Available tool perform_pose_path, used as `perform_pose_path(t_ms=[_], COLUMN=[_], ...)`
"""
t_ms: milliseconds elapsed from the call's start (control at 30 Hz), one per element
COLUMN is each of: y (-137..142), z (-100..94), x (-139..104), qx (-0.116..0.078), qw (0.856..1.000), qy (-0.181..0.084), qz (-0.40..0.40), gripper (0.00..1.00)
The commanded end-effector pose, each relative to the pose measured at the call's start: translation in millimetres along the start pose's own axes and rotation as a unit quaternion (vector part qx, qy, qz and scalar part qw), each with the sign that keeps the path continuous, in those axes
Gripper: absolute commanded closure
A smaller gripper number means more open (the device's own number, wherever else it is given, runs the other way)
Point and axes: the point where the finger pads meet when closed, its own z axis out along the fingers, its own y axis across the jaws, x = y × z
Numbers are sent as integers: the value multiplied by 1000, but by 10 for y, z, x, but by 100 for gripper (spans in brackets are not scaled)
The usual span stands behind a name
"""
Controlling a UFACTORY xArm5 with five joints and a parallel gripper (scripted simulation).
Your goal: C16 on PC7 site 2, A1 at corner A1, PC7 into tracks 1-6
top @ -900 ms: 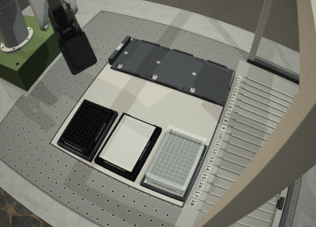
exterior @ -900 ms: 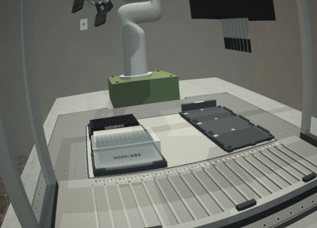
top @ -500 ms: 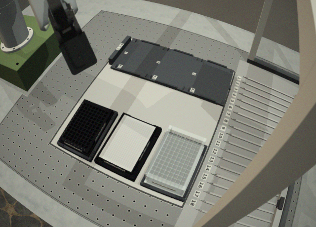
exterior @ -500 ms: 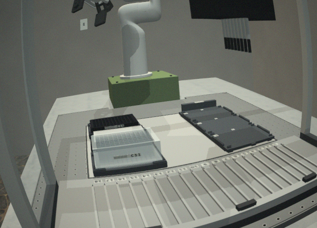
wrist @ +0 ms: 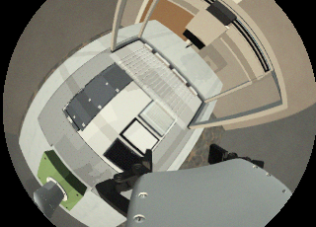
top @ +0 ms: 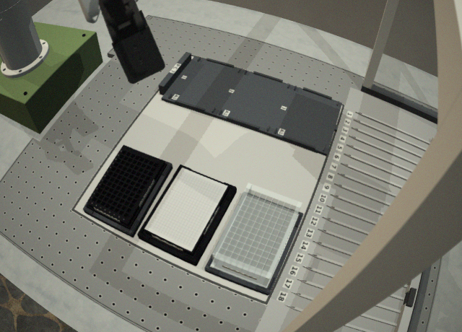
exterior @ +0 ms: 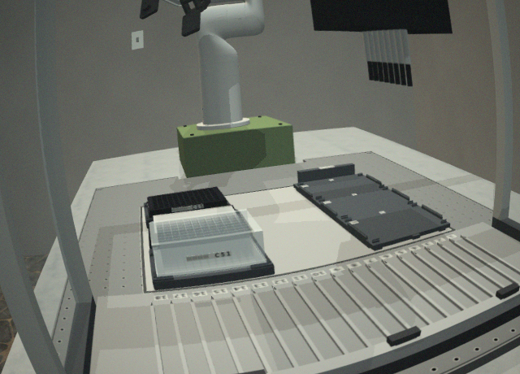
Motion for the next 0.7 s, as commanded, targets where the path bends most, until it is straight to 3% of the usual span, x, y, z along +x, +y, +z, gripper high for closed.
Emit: perform_pose_path(t_ms=[0, 67, 200, 267, 333, 400, 467, 667], y=[-119, -208, -256, -346, -396, -487, -539, -775], z=[-42, -61, -75, -97, -114, -139, -158, -239], x=[131, 217, 248, 328, 357, 430, 459, 610], qx=[14, 29, 30, 46, 47, 61, 62, 89], qw=[1000, 999, 999, 997, 996, 994, 994, 985], qy=[0, -6, -4, -12, -10, -19, -18, -39], qz=[21, 45, 45, 69, 69, 93, 93, 139], gripper=[0, 0, 0, 0, 0, 0, 0, 0])
